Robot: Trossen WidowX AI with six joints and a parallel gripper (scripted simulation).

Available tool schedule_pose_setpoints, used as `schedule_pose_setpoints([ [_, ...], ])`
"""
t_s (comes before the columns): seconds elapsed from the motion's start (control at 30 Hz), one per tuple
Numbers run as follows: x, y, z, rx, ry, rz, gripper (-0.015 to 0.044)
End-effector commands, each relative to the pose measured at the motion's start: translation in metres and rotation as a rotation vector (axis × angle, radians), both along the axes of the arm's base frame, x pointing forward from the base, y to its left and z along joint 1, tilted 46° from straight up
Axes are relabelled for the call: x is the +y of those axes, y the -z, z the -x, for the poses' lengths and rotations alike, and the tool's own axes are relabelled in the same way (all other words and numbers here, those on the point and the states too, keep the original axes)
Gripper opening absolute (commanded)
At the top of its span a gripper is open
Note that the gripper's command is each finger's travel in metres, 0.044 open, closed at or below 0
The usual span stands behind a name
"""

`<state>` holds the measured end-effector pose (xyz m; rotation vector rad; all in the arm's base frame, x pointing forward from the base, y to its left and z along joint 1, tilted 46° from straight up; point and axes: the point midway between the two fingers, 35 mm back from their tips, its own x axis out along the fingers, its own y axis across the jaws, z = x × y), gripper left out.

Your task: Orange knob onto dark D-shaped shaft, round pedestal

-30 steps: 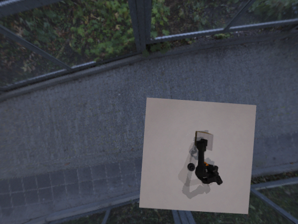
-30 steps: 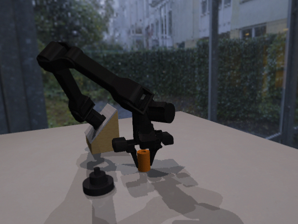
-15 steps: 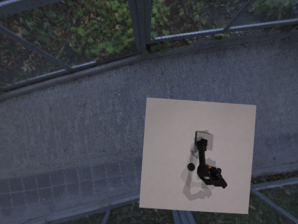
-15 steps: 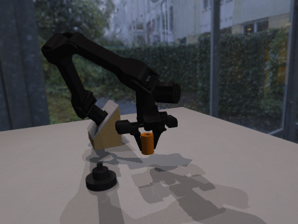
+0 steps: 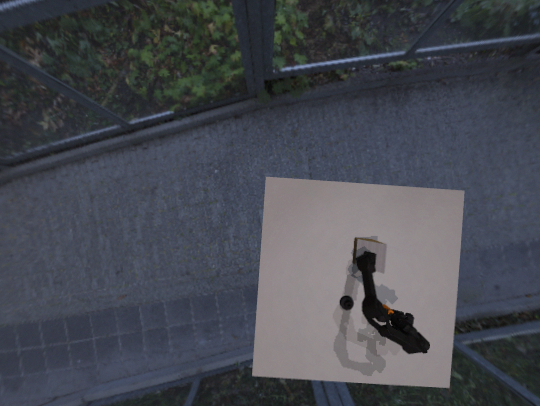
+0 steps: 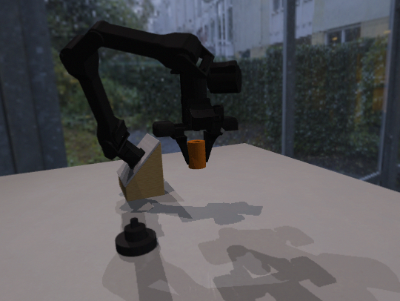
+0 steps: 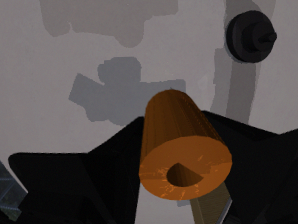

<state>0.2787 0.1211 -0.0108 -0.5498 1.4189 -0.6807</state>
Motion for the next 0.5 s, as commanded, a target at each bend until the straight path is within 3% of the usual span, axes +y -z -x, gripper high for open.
schedule_pose_setpoints([
  [0.0, 0.002, -0.005, -0.001, -0.007, 0.009, -0.006, 0.0],
  [0.47, -0.03, -0.023, -0.021, -0.006, 0.005, -0.021, 0.0],
])
